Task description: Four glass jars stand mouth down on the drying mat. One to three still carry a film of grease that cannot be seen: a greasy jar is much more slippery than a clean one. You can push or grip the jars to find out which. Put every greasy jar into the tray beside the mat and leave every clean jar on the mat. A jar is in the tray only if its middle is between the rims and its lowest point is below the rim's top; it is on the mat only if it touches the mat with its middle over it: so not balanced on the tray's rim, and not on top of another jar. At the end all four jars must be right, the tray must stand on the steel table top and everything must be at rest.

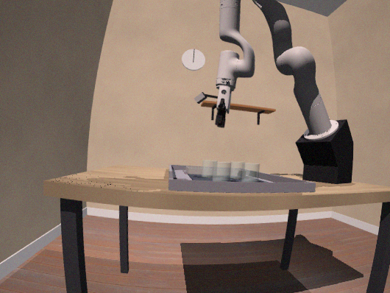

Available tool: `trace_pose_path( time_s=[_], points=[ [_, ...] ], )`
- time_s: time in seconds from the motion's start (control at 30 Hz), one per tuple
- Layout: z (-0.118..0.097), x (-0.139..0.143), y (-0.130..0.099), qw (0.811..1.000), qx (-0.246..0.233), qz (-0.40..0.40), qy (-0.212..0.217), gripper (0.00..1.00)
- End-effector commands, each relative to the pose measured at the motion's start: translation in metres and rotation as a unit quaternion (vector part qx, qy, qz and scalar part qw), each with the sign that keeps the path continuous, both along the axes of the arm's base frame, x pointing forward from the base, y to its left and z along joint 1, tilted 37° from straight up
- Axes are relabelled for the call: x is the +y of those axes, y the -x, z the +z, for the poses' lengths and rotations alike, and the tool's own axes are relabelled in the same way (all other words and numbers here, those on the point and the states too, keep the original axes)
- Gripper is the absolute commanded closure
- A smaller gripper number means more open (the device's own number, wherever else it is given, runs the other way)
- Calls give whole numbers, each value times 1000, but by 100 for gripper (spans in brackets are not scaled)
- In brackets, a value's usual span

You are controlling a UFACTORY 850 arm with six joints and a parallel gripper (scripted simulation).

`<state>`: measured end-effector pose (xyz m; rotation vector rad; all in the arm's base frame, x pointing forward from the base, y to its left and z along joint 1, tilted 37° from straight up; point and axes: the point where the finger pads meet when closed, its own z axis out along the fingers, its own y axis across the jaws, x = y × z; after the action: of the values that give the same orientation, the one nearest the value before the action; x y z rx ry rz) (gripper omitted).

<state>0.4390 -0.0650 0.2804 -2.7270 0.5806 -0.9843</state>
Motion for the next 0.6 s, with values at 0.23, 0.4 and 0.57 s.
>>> trace_pose_path(
  time_s=[0.23,0.4,0.57],
  points=[
    [-22,1,47,990,22,132,51,0],
    [-22,1,47,990,22,132,51,0],
    [-24,1,51,988,25,142,54,0]
  ],
)
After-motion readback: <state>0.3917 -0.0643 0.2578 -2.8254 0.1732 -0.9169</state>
